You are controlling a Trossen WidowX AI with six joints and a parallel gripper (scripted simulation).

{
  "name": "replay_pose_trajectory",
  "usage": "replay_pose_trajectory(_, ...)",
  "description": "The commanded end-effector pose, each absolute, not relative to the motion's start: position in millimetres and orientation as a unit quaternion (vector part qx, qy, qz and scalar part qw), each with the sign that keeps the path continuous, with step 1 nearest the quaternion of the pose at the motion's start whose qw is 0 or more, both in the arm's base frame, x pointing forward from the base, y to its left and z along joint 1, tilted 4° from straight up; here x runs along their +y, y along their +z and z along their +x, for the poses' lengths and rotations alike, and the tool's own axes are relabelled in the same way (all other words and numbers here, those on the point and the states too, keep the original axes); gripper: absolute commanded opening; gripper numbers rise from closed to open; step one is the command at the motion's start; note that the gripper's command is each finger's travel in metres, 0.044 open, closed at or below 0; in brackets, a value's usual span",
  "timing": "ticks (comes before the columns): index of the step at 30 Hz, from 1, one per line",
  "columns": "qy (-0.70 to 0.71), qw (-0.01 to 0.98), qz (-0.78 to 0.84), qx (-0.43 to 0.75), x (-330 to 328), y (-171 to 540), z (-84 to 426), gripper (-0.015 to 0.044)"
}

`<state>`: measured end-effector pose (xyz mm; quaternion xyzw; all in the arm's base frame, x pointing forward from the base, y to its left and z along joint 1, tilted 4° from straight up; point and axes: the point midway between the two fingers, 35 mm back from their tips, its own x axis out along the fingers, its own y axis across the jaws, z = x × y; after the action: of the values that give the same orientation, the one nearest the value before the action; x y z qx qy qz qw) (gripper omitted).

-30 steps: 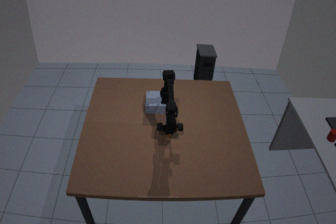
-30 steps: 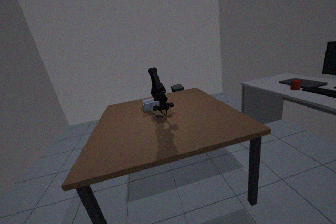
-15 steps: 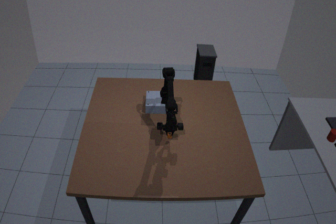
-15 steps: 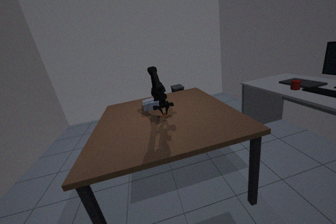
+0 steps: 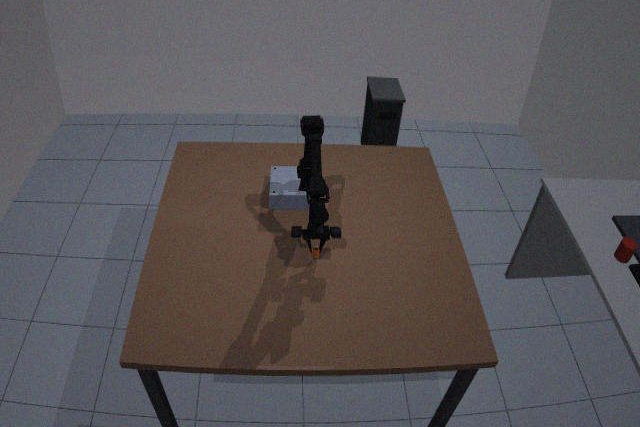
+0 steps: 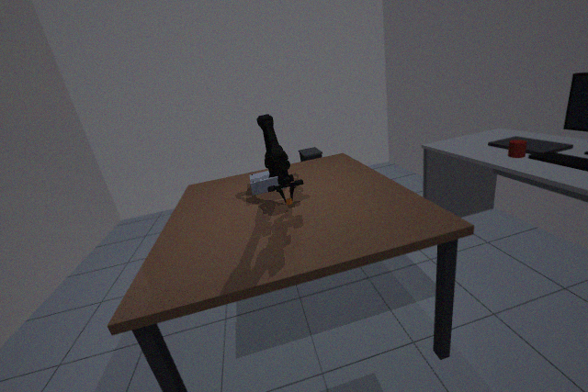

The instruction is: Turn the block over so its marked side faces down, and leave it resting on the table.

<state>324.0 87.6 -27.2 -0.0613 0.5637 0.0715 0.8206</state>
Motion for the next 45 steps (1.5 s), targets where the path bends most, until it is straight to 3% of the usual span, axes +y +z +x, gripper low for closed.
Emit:
replay_pose_trajectory(1, 0.074, 0.840, -0.061, 0.535, 87, -27, 320, 0.0000)
replay_pose_trajectory(45, 0.087, 0.948, -0.041, 0.303, 86, -60, 319, 0.0000)
